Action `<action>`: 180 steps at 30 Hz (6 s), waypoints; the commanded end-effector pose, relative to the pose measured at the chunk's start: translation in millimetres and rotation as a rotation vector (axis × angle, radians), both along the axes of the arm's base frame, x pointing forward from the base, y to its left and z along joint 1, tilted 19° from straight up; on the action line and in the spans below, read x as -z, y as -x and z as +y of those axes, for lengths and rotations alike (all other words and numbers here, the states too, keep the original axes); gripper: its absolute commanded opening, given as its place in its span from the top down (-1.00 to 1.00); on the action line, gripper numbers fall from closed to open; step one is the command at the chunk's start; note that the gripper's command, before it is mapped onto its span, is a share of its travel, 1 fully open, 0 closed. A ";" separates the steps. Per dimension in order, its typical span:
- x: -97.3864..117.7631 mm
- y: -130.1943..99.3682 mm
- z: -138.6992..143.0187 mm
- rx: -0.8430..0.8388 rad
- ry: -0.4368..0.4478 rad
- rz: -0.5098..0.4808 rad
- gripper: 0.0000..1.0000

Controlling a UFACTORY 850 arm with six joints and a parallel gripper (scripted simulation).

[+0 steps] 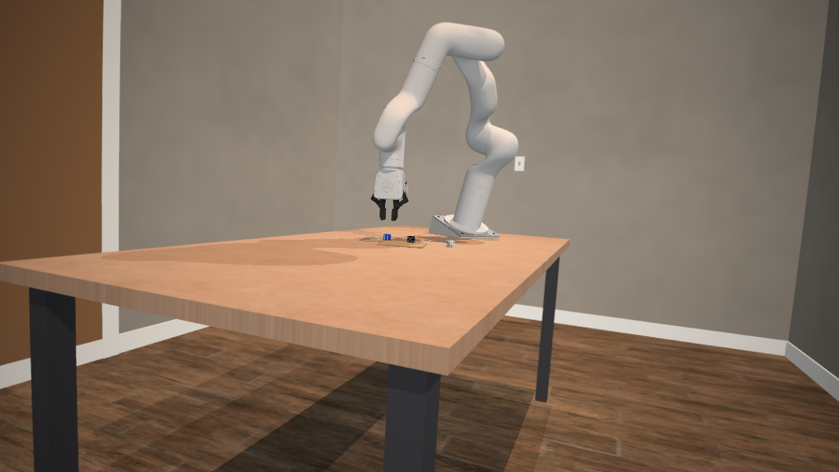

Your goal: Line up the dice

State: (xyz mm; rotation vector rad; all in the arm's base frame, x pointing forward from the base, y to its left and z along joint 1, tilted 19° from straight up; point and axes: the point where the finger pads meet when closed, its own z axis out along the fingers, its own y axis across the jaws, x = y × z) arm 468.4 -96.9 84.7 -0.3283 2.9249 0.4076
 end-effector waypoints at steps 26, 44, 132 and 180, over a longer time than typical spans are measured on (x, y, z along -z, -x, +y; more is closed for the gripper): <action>34.5 -5.8 9.9 0.000 0.001 -0.002 0.28; 39.3 -6.5 11.3 0.000 0.001 -0.002 0.28; 39.7 -7.4 11.2 0.000 0.000 -0.002 0.28; 62.1 -10.6 17.9 0.000 0.001 -0.002 0.28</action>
